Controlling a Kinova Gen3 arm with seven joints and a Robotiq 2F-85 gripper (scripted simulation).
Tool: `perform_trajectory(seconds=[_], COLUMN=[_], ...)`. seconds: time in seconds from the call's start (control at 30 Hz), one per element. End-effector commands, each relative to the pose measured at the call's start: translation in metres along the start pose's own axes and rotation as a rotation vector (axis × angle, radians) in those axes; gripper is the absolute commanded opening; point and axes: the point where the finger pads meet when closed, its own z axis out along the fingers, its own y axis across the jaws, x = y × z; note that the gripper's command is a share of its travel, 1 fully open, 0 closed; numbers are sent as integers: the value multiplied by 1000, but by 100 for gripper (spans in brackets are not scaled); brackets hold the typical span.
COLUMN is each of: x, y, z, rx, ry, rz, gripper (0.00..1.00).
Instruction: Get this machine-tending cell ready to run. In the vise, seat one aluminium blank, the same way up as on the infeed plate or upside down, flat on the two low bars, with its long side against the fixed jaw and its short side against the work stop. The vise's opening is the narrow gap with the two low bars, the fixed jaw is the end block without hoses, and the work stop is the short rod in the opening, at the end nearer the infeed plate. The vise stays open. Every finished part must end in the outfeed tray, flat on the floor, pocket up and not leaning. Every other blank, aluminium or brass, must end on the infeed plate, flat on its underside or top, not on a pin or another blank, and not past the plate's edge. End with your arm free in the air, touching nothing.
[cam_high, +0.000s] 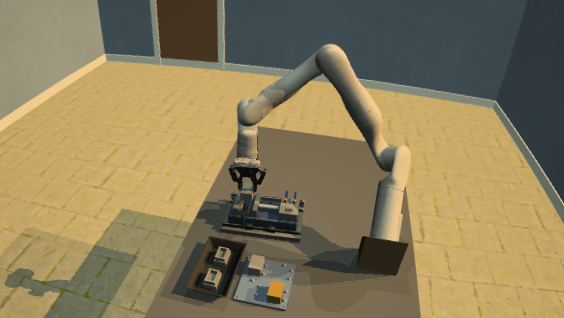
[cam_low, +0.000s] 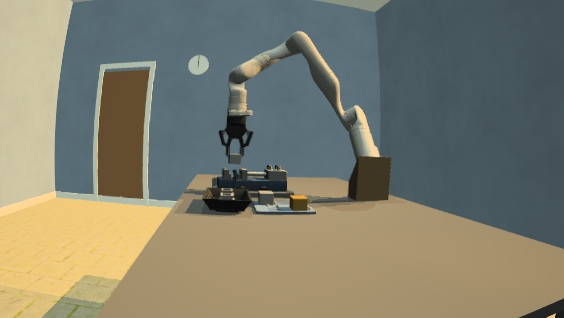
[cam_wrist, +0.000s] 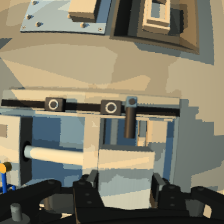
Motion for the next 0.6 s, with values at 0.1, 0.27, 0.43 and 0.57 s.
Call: perform_trajectory(seconds=[0.1, 0.27, 0.43, 0.57], x=[0, 0, 0, 0], y=[0, 0, 0, 1], z=[4, 7, 9, 11], rx=[0, 0, 0, 0], ry=[0, 0, 0, 0], rz=[0, 0, 0, 0], gripper=[0, 0, 0, 0])
